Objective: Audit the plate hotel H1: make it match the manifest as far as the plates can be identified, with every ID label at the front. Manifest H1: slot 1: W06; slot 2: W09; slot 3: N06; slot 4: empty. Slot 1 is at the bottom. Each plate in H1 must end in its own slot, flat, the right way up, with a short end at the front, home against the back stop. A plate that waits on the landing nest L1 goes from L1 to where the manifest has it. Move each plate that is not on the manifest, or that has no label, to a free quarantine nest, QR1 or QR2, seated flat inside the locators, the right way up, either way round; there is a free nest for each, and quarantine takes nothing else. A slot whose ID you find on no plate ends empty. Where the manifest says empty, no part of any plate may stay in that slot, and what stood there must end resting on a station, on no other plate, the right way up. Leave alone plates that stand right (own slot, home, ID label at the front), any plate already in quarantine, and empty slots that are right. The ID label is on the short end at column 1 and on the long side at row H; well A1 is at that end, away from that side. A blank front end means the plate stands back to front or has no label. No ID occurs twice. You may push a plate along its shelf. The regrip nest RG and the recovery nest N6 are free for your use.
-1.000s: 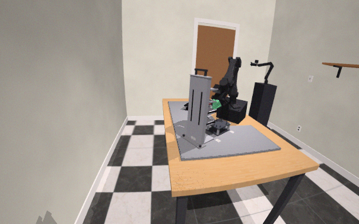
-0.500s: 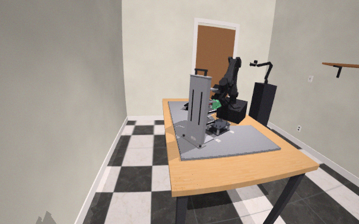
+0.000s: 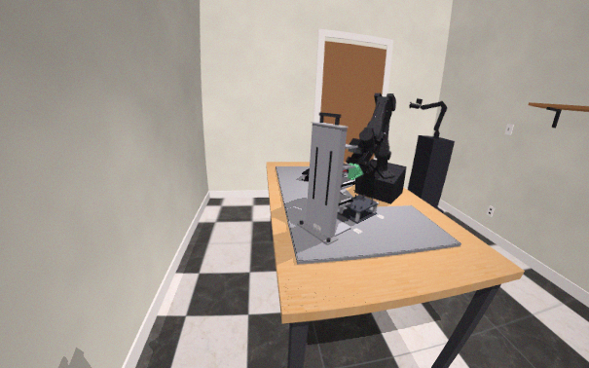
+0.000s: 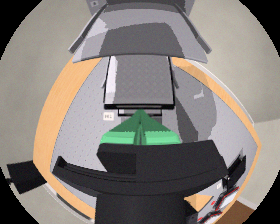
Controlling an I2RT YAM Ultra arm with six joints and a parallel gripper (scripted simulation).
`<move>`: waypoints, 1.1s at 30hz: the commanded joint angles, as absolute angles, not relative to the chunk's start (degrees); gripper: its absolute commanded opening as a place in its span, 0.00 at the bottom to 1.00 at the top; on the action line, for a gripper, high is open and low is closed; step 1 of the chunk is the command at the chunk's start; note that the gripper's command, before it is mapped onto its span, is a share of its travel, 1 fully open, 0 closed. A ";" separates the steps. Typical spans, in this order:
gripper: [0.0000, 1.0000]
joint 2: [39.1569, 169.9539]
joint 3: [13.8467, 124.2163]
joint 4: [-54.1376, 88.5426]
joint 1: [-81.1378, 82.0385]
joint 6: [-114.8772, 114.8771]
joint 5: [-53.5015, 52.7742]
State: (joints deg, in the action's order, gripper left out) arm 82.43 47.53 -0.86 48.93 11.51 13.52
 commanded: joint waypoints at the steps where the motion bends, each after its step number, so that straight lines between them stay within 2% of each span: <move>1: 0.00 83.43 49.89 -2.86 48.17 11.27 13.67; 14: 0.00 83.43 49.89 -2.86 48.17 11.27 13.67; 33: 0.00 76.03 41.64 -2.20 51.22 12.84 15.54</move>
